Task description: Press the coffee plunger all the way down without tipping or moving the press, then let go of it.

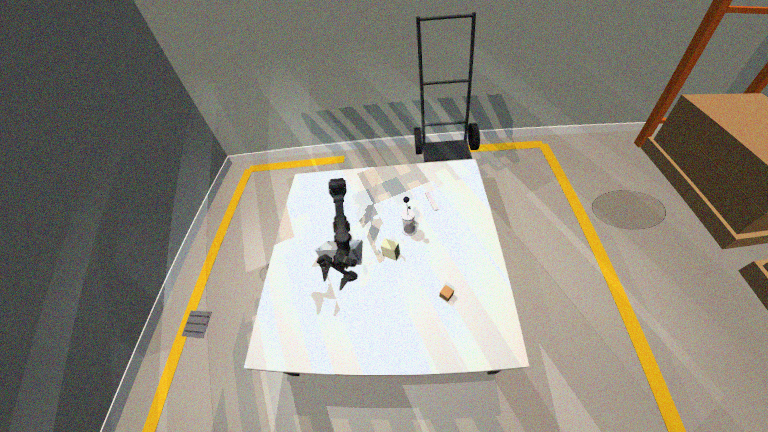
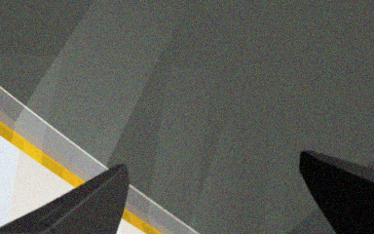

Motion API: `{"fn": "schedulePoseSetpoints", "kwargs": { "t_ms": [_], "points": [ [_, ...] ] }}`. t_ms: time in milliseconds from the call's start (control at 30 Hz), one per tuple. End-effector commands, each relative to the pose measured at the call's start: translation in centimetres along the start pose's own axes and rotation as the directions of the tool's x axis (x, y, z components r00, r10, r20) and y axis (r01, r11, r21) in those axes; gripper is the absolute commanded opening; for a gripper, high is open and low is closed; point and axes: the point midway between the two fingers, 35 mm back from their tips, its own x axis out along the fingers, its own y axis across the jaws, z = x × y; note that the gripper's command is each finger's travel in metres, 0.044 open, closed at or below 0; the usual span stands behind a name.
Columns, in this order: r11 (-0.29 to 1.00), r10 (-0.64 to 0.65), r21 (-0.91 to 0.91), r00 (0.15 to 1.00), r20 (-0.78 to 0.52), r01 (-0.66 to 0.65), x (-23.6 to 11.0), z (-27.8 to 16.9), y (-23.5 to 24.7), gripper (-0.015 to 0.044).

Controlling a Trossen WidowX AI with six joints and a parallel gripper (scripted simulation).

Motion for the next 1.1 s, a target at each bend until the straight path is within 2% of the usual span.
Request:
{"fn": "schedulePoseSetpoints", "kwargs": {
  "t_ms": [0,100,233,467,633,800,1067],
  "points": [
    [1.0,0.007,0.0,1.0,0.005,-0.007,0.0,0.2,0.1,0.0426],
    [0.997,0.074,0.0,0.996,0.048,-0.074,-0.1,1.8,0.8,0.044],
    [0.971,0.237,-0.006,0.958,0.161,-0.239,-1.1,6.2,2.5,0.044],
    [0.846,0.515,-0.034,0.798,0.314,-0.532,-5.4,13.1,5.2,0.044],
    [0.688,0.691,-0.088,0.614,0.382,-0.72,-10.5,17.3,6.6,0.044],
    [0.481,0.824,-0.147,0.388,0.412,-0.864,-16.9,20.6,7.2,0.044],
    [0.076,0.919,-0.221,-0.017,0.394,-0.972,-29.0,23.6,6.4,0.044]
  ]
}}
